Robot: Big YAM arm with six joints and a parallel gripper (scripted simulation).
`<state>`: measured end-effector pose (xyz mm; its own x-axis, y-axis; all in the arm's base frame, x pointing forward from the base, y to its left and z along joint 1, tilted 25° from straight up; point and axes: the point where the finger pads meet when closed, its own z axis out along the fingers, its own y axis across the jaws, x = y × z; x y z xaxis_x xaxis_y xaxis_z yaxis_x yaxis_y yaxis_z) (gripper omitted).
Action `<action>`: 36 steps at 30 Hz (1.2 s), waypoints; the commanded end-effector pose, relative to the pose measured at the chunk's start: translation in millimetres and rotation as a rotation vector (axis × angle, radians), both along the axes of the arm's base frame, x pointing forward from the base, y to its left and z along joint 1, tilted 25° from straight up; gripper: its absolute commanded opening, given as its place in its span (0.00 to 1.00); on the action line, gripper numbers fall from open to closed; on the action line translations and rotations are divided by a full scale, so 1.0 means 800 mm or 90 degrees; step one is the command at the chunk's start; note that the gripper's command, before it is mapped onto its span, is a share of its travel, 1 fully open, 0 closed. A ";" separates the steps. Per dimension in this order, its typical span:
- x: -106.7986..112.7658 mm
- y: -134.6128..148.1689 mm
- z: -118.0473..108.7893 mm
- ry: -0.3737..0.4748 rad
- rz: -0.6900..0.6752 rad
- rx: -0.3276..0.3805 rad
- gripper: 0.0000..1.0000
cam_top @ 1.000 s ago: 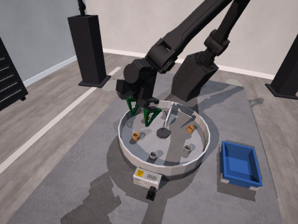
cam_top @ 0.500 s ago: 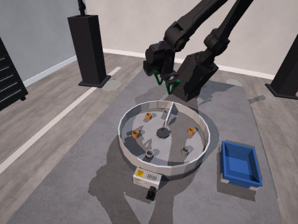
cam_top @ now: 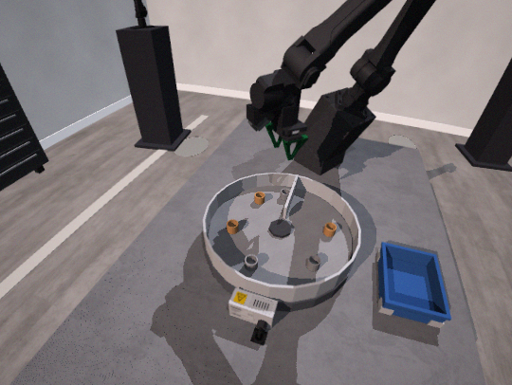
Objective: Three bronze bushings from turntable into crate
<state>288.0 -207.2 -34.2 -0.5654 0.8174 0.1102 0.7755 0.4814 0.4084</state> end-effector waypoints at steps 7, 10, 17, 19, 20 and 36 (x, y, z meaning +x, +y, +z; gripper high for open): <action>0.017 -0.015 0.018 -0.022 0.009 -0.026 0.11; 0.017 -0.015 0.018 -0.022 0.009 -0.026 0.11; 0.017 -0.015 0.018 -0.022 0.009 -0.026 0.11; 0.017 -0.015 0.018 -0.022 0.009 -0.026 0.11; 0.017 -0.015 0.018 -0.022 0.009 -0.026 0.11; 0.017 -0.015 0.018 -0.022 0.009 -0.026 0.16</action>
